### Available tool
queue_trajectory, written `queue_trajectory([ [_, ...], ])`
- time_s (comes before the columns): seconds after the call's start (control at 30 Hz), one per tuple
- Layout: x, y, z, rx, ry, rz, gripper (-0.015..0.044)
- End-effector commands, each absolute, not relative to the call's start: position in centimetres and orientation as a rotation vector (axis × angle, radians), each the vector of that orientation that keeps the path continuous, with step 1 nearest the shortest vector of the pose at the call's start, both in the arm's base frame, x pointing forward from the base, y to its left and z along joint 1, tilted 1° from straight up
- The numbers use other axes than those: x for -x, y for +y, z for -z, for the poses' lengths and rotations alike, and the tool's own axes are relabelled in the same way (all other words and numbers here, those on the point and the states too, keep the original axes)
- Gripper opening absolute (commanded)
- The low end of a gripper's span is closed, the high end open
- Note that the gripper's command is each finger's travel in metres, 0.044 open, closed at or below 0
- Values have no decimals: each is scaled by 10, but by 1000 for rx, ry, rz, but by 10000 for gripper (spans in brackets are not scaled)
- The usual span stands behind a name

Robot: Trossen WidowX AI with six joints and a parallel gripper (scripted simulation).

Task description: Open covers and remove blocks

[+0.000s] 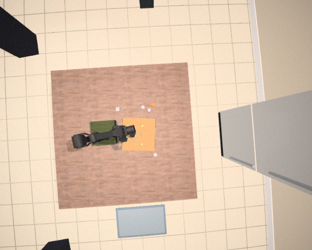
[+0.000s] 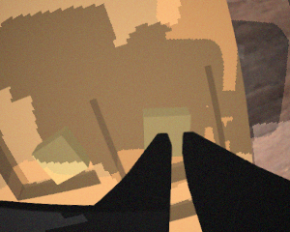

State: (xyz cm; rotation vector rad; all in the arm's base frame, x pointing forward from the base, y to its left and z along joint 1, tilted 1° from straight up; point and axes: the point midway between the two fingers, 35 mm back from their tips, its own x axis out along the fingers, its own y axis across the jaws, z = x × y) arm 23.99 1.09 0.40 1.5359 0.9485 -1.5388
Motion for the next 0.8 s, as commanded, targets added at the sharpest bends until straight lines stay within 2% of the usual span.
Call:
queue_trajectory([
  [0.0, -242, 11, -18, -1540, 943, 1534, 105],
  [0.07, -242, 11, -30, -1543, 939, 1532, 144],
  [0.27, -241, 12, -59, -1548, 931, 1529, 144],
  [0.77, -242, 11, -31, -1548, 931, 1529, 144],
])
